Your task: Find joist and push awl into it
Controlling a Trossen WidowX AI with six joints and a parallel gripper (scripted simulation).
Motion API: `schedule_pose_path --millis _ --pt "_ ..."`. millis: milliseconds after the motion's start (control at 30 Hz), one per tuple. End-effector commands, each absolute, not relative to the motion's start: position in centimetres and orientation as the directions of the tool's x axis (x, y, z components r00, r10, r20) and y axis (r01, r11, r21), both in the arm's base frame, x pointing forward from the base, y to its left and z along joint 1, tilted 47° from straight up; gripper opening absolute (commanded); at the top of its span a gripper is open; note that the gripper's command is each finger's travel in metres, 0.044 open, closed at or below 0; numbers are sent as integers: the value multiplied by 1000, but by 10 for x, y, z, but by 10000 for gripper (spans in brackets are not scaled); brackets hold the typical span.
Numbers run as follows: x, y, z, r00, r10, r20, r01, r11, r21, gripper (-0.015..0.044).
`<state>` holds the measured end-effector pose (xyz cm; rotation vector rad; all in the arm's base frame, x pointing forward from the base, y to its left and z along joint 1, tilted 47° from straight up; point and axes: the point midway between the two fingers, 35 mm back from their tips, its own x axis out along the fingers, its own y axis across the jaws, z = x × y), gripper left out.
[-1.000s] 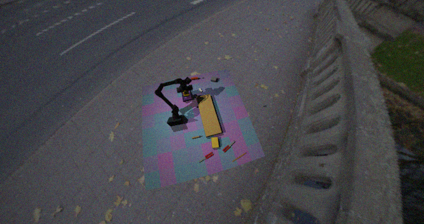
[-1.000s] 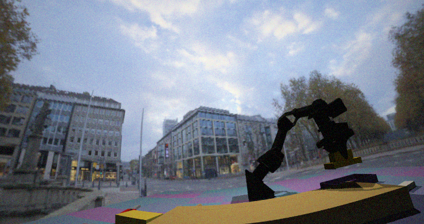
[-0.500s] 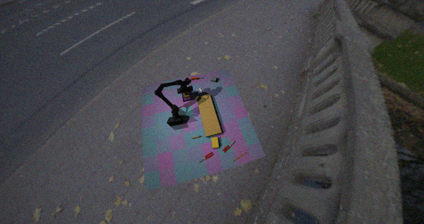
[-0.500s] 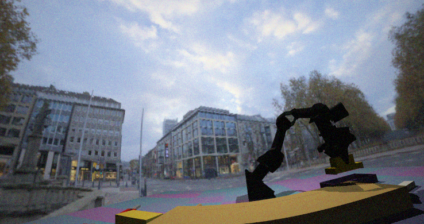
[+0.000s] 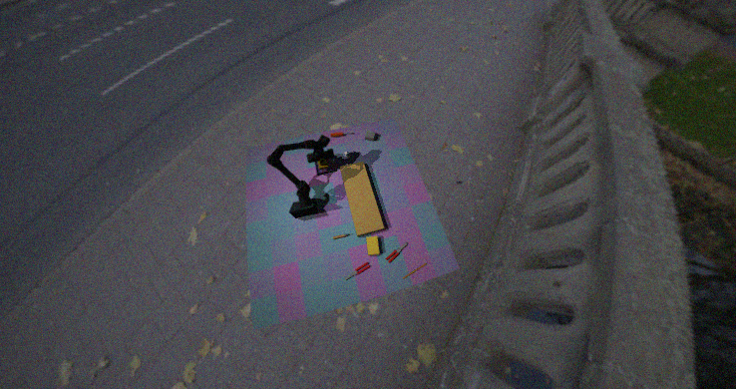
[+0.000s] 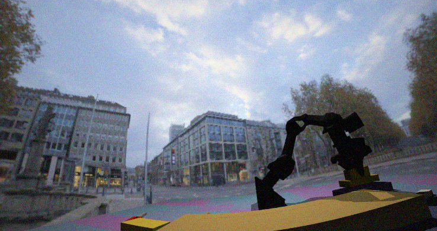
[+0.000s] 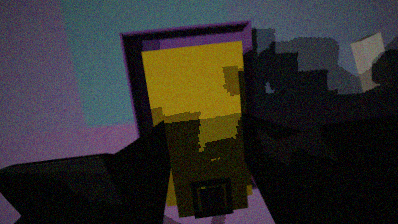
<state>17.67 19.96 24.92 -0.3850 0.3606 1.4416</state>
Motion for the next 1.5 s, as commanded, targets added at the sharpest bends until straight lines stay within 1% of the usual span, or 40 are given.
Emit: schedule_pose_path --millis 0,800,1200,1333,1367,1467 --pt "176 202 247 101 882 -460 -995 94 -38 0" --pt "176 224 230 103 889 -447 -995 98 -36 0" --pt "175 223 231 99 889 -446 -995 92 -38 315" --pt "178 209 241 96 881 -463 -995 87 -41 420" --pt "178 202 246 94 879 -468 -996 85 -42 440" --pt "175 175 269 91 877 -472 -996 82 -39 440"
